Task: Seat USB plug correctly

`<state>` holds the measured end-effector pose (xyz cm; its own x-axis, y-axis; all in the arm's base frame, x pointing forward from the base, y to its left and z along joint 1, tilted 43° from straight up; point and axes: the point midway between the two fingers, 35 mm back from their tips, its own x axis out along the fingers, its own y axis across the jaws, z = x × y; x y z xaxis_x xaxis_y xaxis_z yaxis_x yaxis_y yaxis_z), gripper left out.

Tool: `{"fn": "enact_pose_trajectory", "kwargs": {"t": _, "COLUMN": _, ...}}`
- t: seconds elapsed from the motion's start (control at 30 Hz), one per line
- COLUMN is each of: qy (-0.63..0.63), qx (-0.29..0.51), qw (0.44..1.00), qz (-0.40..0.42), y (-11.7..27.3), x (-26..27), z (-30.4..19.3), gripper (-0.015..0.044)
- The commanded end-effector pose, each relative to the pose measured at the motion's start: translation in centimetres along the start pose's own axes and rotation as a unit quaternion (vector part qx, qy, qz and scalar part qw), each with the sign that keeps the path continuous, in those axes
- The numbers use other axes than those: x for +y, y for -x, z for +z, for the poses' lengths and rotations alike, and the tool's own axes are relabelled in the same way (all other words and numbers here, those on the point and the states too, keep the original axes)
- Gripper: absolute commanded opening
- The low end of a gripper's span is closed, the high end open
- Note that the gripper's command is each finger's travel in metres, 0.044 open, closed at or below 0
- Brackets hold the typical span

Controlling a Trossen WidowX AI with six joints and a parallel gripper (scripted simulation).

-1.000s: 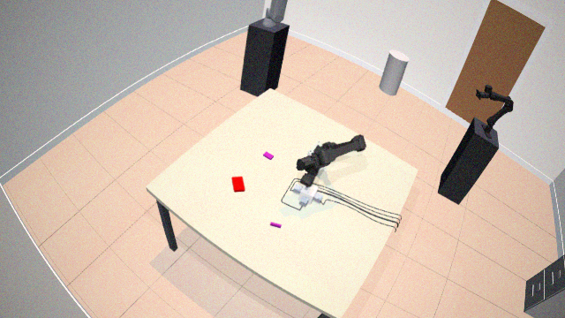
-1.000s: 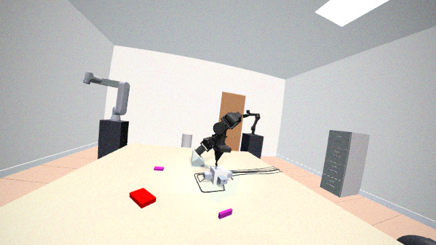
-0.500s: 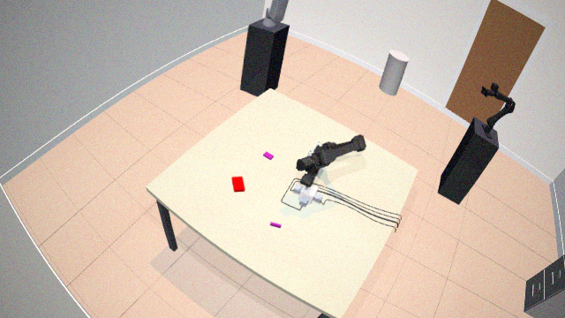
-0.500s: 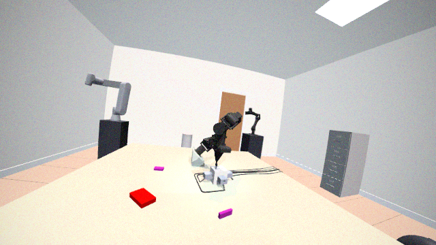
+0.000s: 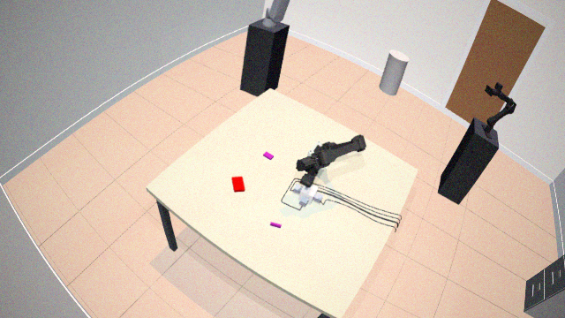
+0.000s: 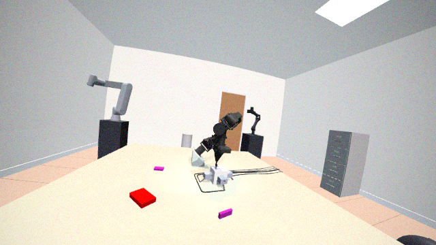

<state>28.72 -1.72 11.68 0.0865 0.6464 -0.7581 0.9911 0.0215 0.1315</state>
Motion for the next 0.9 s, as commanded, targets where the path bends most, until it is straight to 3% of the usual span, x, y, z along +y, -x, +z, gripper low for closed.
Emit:
{"fn": "enact_pose_trajectory", "kwargs": {"t": 0.0, "qy": -0.002, "qx": -0.001, "qw": 1.000, "qz": 0.000, "y": -0.05, "x": -0.02, "z": 0.02, "gripper": 0.0000}}
{"fn": "enact_pose_trajectory", "kwargs": {"t": 0.87, "qy": -0.002, "qx": -0.001, "qw": 1.000, "qz": 0.000, "y": -0.37, "x": -0.01, "z": 0.01, "gripper": 0.0000}}
